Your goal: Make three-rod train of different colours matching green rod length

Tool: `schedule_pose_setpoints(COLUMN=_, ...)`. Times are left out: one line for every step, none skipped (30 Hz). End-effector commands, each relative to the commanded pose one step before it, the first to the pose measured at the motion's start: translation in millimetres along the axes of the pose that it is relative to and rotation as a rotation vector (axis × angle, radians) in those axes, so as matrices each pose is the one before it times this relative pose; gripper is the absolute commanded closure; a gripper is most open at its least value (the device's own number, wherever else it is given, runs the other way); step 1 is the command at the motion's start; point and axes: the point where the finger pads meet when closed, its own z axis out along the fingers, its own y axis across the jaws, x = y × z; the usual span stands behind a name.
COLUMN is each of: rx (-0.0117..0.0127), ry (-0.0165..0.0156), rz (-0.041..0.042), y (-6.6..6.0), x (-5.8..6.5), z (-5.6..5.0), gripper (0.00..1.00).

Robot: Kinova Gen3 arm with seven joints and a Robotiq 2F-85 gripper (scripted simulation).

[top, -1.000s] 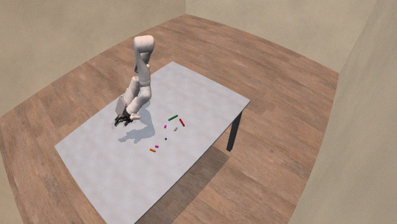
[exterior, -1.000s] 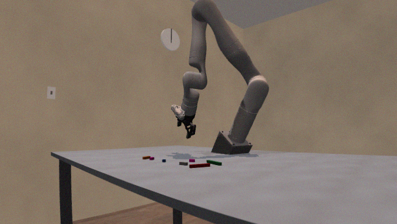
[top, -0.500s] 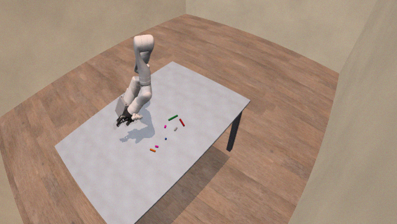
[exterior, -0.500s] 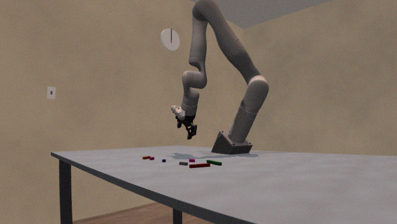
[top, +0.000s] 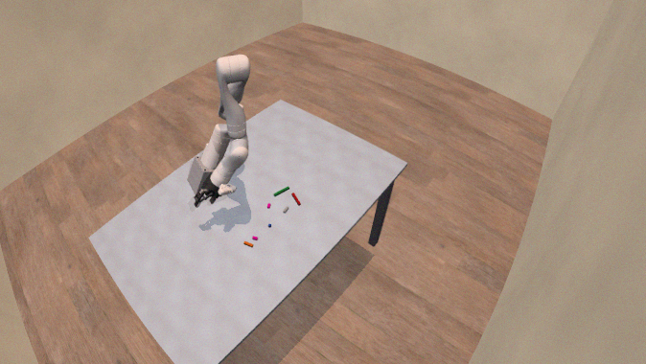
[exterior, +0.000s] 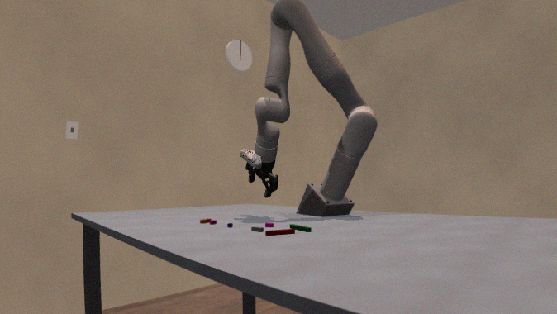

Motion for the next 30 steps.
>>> schedule_pose_setpoints(rx=0.00022, ry=0.00260, rz=0.00242, y=1.11, x=0.64, z=-0.83, gripper=0.00)
schedule_pose_setpoints(rx=0.00000, ry=0.00000, rz=0.00000, y=0.00, x=0.00, z=0.00, gripper=0.00)
schedule_pose_setpoints(rx=0.00000, ry=0.00000, rz=0.00000, y=0.00, x=0.00, z=0.00, gripper=0.00)
schedule_pose_setpoints(rx=0.01905, ry=0.00900, rz=-0.02222, y=-5.96, x=3.74, z=-2.41, gripper=0.00)
schedule_pose_setpoints(rx=0.00000, ry=0.00000, rz=0.00000, y=0.00, x=0.00, z=0.00, gripper=0.00)
schedule_pose_setpoints(rx=0.00000, ry=0.00000, rz=0.00000, y=0.00, x=0.00, z=0.00, gripper=0.00)
schedule_pose_setpoints(rx=0.00000, ry=0.00000, rz=0.00000, y=0.00, x=0.00, z=0.00, gripper=0.00)
schedule_pose_setpoints(rx=0.00000, ry=0.00000, rz=0.00000, y=0.00, x=0.00, z=0.00, gripper=0.00)
schedule_pose_setpoints(rx=0.00000, ry=0.00000, rz=0.00000, y=0.00, x=0.00, z=0.00, gripper=0.00)
schedule_pose_setpoints(rx=0.00000, ry=0.00000, rz=0.00000, y=0.00, x=0.00, z=0.00, gripper=0.00)
schedule_pose_setpoints(rx=0.01869, ry=0.00969, rz=-0.02224, y=-5.90, x=3.96, z=-2.43, gripper=0.00)
schedule_pose_setpoints(rx=0.00000, ry=0.00000, rz=0.00000, y=0.00, x=0.00, z=0.00, gripper=0.00)
schedule_pose_setpoints(rx=0.00000, ry=0.00000, rz=0.00000, y=0.00, x=0.00, z=0.00, gripper=0.00)
schedule_pose_setpoints(rx=0.00000, ry=0.00000, rz=0.00000, y=0.00, x=0.00, z=0.00, gripper=0.00)
schedule_pose_setpoints(rx=0.00000, ry=0.00000, rz=0.00000, y=0.00, x=0.00, z=0.00, gripper=0.00)
schedule_pose_setpoints(rx=0.00000, ry=0.00000, rz=0.00000, y=0.00, x=0.00, z=0.00, gripper=0.00)
schedule_pose_setpoints(rx=0.01830, ry=0.01034, rz=-0.02226, y=-5.83, x=4.17, z=-2.44, gripper=0.00)
schedule_pose_setpoints(rx=0.00000, ry=0.00000, rz=0.00000, y=0.00, x=0.00, z=0.00, gripper=0.00)
schedule_pose_setpoints(rx=0.00000, ry=0.00000, rz=0.00000, y=0.00, x=0.00, z=0.00, gripper=0.00)
schedule_pose_setpoints(rx=0.00000, ry=0.00000, rz=0.00000, y=0.00, x=0.00, z=0.00, gripper=0.00)
schedule_pose_setpoints(rx=0.00000, ry=0.00000, rz=0.00000, y=0.00, x=0.00, z=0.00, gripper=0.00)
schedule_pose_setpoints(rx=0.00000, ry=0.00000, rz=0.00000, y=0.00, x=0.00, z=0.00, gripper=0.00)
schedule_pose_setpoints(rx=0.00000, ry=0.00000, rz=0.00000, y=0.00, x=0.00, z=0.00, gripper=0.00)
schedule_pose_setpoints(rx=0.00000, ry=0.00000, rz=0.00000, y=0.00, x=0.00, z=0.00, gripper=0.00)
schedule_pose_setpoints(rx=0.00000, ry=0.00000, rz=0.00000, y=0.00, x=0.00, z=0.00, gripper=0.00)
schedule_pose_setpoints(rx=0.01789, ry=0.01095, rz=-0.02226, y=-5.75, x=4.37, z=-2.45, gripper=0.00)
schedule_pose_setpoints(rx=0.00000, ry=0.00000, rz=0.00000, y=0.00, x=0.00, z=0.00, gripper=0.00)
schedule_pose_setpoints(rx=0.00000, ry=0.00000, rz=0.00000, y=0.00, x=0.00, z=0.00, gripper=0.00)
schedule_pose_setpoints(rx=0.00000, ry=0.00000, rz=0.00000, y=0.00, x=0.00, z=0.00, gripper=0.00)
schedule_pose_setpoints(rx=0.00000, ry=0.00000, rz=0.00000, y=0.00, x=0.00, z=0.00, gripper=0.00)
